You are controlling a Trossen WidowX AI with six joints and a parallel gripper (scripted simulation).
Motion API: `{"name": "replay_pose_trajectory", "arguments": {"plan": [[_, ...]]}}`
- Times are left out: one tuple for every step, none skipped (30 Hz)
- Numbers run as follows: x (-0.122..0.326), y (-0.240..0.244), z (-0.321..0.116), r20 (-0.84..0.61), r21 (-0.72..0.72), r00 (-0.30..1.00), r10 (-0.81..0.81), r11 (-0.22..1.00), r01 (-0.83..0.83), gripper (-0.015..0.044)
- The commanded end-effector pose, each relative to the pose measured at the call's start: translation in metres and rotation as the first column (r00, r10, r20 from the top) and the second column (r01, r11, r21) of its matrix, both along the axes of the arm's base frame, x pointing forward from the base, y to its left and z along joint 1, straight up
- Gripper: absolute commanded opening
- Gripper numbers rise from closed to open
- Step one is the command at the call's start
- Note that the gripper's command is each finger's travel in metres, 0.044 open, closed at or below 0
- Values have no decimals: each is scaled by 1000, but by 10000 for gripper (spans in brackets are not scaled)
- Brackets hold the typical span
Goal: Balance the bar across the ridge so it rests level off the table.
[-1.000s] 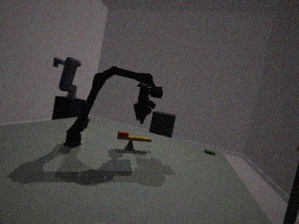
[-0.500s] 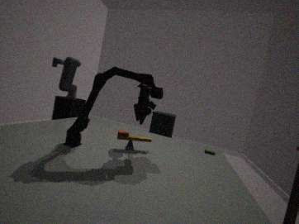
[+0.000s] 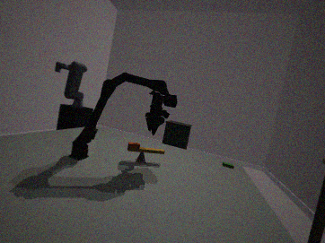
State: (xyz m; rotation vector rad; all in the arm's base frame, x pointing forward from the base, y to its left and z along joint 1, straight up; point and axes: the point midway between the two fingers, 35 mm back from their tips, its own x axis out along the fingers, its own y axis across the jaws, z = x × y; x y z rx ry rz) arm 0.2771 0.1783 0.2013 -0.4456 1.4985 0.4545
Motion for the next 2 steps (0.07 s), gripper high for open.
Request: {"name": "replay_pose_trajectory", "arguments": {"plan": [[0, 0, 1, 3, 2, 1000, 0, 1000, 0, 440], [0, 0, 1, 3, 2, 1000, 0, 1000, 0, 440]]}}
